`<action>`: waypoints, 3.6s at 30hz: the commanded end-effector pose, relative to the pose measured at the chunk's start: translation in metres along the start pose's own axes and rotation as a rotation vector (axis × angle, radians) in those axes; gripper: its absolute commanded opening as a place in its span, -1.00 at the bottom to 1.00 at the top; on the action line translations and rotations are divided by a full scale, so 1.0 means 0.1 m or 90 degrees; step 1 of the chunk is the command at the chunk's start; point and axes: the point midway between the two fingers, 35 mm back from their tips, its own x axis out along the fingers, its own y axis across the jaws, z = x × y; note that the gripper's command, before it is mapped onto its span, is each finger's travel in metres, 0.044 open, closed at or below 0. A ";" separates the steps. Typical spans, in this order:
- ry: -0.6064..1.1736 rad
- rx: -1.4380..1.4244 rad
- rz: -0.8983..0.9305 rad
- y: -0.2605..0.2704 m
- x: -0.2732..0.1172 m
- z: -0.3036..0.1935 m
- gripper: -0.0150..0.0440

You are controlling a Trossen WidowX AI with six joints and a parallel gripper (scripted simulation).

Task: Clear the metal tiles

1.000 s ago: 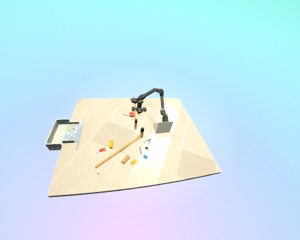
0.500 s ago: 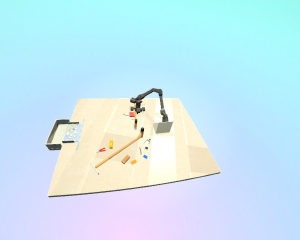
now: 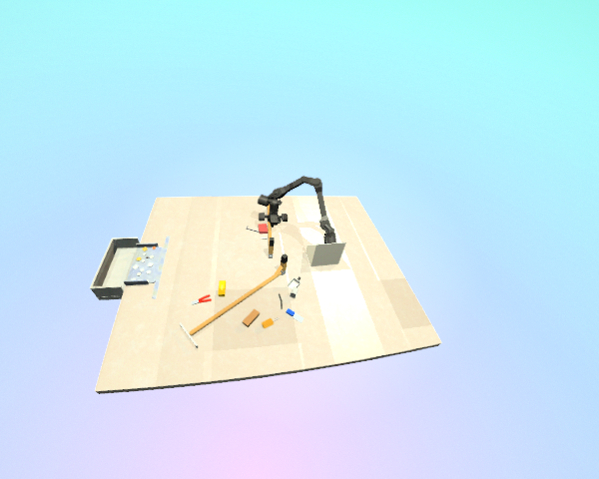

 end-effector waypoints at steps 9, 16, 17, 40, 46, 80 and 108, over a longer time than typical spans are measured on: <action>0.002 0.005 -0.001 -0.15 0.00 -0.01 -0.49; 0.002 0.005 -0.001 -0.22 0.00 -0.01 -0.49; 0.002 0.005 -0.001 -0.23 0.00 -0.01 -0.49; 0.002 0.005 -0.002 -0.45 0.00 0.00 -0.49; 0.002 0.005 -0.002 -0.51 0.00 0.00 -0.49; -0.004 0.001 -0.005 -0.71 -0.46 0.05 -0.49; -0.002 -0.128 -0.005 -0.31 -1.49 -0.02 -0.49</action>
